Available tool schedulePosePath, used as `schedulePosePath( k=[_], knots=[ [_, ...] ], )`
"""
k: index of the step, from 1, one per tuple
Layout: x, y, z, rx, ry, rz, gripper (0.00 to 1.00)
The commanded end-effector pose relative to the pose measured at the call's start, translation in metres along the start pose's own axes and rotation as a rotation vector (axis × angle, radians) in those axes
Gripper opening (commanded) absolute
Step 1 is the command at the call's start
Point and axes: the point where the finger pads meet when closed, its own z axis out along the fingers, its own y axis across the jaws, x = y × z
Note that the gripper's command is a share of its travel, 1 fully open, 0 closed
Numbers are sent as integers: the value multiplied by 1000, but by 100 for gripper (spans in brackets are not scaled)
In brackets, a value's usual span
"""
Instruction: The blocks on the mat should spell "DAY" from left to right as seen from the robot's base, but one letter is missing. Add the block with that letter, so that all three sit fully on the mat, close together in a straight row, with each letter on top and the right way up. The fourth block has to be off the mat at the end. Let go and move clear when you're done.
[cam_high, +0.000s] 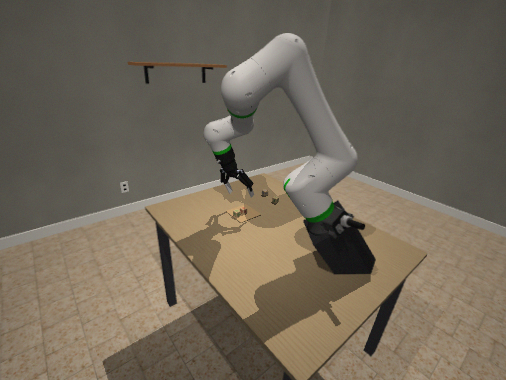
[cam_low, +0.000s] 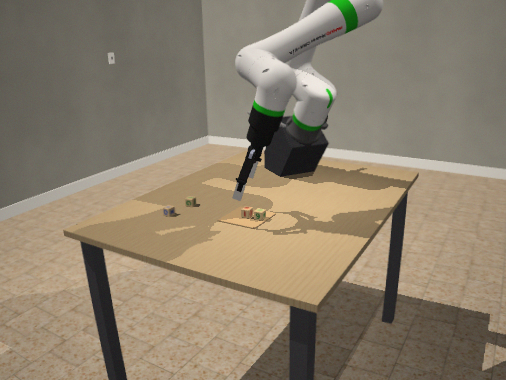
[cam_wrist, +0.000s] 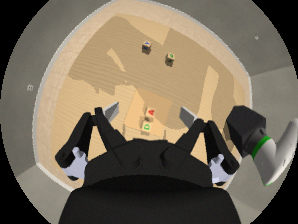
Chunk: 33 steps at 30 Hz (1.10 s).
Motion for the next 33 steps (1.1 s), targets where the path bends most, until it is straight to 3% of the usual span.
schedulePosePath(
  k=[1,33],
  knots=[
    [-5,4,9,24,-7,92,100],
    [-15,11,23,63,-25,251,100]
  ],
)
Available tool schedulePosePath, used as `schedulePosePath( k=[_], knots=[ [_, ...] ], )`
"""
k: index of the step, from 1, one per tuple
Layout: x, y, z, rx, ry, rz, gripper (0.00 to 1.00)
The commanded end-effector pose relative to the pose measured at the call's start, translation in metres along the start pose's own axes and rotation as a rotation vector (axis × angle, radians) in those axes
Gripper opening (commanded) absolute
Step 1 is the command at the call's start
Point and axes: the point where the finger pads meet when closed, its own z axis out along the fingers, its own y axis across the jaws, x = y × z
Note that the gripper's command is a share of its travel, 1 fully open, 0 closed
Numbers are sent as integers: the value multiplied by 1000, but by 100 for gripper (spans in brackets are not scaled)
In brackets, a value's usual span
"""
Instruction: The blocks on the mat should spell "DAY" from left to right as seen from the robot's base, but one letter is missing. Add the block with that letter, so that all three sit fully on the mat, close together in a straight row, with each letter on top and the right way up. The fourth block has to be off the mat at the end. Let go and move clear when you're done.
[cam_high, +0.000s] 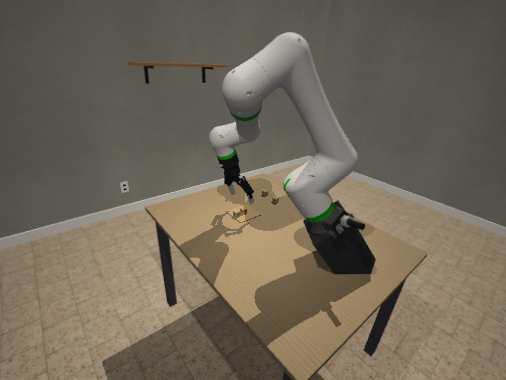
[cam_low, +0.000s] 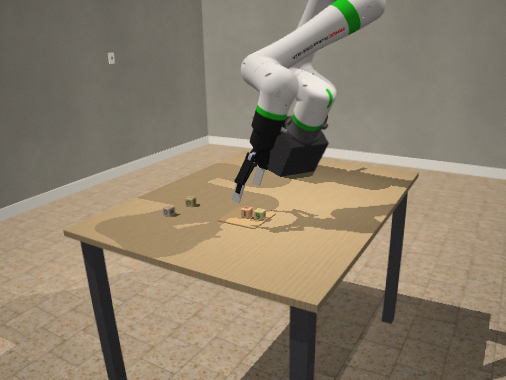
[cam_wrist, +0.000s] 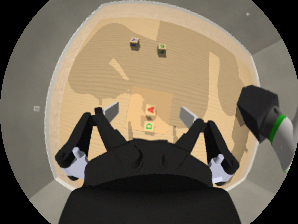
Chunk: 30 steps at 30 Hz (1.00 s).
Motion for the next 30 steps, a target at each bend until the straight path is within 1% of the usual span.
schedulePosePath(
  k=[1,30],
  knots=[
    [-2,3,4,11,-5,45,100],
    [-4,7,9,24,-14,104,100]
  ],
)
